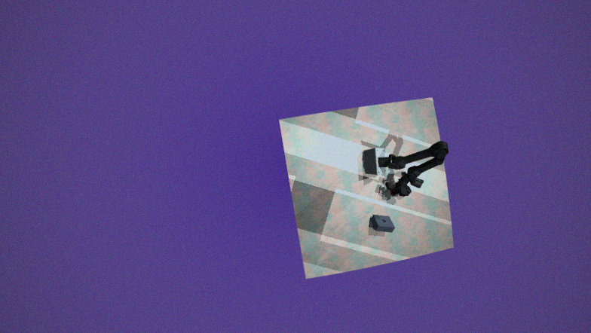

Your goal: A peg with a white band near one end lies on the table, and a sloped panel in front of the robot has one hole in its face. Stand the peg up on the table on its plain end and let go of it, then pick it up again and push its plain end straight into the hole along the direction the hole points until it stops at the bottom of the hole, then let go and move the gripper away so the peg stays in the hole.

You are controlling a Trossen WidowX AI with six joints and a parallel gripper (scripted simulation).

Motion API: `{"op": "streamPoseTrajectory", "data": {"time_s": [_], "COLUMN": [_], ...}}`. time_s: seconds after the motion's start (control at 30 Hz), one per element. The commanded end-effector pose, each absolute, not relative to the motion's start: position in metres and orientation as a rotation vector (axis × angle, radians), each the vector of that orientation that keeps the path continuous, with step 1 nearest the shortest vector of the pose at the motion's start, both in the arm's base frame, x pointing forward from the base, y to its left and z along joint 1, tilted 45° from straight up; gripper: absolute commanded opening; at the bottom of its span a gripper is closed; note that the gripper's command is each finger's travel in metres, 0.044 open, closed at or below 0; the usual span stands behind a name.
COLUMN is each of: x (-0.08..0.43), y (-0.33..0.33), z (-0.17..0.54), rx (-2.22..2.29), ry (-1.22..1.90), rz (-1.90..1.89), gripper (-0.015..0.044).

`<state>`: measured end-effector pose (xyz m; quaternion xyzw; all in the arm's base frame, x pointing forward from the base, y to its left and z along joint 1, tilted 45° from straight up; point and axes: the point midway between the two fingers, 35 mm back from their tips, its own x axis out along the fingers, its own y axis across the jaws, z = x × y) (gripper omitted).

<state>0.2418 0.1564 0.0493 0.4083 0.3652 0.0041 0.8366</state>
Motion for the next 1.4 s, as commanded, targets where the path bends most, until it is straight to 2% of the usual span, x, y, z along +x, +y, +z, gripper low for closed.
{"op": "streamPoseTrajectory", "data": {"time_s": [0.0, 1.37], "x": [0.239, 0.213], "y": [0.156, 0.161], "z": [0.05, 0.055], "rx": [0.867, 0.838], "ry": [0.738, 0.407], "rz": [-0.009, -0.161], "gripper": [0.0051, 0.0051]}}
